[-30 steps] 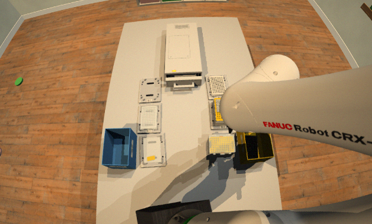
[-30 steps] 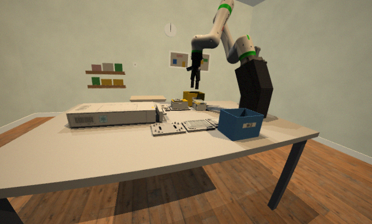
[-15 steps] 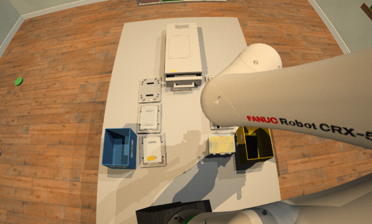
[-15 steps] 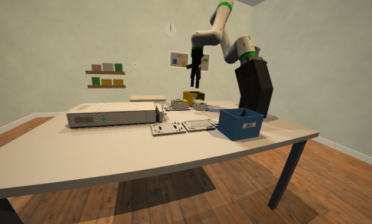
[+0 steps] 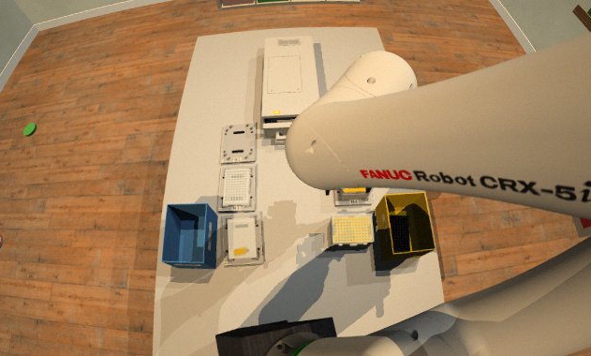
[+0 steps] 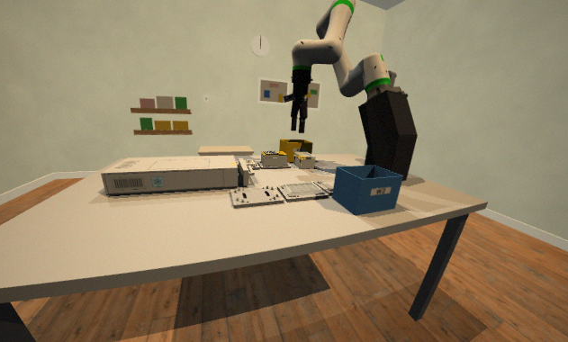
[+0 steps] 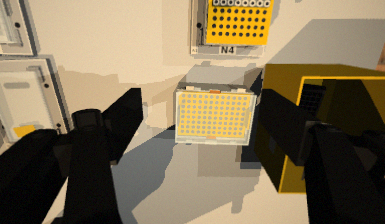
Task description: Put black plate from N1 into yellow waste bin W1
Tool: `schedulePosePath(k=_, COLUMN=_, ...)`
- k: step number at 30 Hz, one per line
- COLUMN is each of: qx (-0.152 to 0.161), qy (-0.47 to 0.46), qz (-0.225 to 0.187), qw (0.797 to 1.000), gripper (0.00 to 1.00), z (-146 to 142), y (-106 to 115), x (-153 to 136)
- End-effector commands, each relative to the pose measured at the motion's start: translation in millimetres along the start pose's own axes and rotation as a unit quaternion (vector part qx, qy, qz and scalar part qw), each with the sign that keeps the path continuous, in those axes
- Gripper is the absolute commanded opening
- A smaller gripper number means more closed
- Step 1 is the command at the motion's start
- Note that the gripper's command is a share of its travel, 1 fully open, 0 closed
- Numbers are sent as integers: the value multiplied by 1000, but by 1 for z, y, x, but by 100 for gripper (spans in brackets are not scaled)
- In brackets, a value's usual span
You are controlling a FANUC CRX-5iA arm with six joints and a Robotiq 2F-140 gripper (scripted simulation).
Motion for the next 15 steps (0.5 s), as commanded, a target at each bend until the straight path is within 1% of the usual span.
schedulePosePath(k=1, qx=0, qy=0, qz=0, qw=1000, gripper=70, z=-4, y=2, x=4)
schedulePosePath(k=15, qx=0, qy=0, qz=0, qw=1000, gripper=70, z=-47, y=16, x=37)
Point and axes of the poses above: the point where the finger pads meet when closed, its own y axis back along the fingers, its own z axis across the jaws, x = y × z, the point moved 8 cm from there along y, back along the fingers, and after that the axes turned 15 degrees about y, right-handed, at the moved point
